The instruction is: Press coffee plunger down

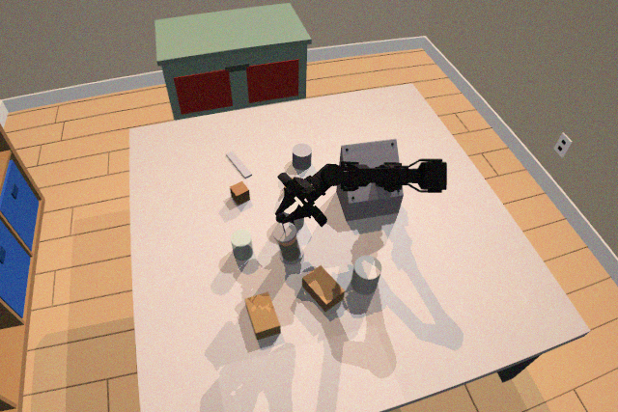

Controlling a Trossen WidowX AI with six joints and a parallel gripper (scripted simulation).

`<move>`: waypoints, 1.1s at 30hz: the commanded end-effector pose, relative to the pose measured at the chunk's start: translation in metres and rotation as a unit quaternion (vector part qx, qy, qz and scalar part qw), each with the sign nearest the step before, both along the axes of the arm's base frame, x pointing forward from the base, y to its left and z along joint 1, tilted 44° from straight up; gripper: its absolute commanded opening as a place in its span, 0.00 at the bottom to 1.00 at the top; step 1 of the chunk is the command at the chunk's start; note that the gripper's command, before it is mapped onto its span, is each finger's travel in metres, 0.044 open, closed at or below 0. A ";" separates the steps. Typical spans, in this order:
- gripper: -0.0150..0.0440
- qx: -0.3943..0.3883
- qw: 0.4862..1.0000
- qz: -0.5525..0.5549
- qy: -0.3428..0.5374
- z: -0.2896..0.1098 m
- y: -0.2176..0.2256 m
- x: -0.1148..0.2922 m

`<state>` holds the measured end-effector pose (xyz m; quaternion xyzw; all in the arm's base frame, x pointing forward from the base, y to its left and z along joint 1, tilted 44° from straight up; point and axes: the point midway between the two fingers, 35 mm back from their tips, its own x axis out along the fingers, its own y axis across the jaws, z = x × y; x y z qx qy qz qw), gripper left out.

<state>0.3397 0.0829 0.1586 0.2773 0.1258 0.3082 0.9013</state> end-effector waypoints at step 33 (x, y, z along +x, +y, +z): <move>0.45 0.006 0.999 0.029 0.038 -0.029 0.029 0.008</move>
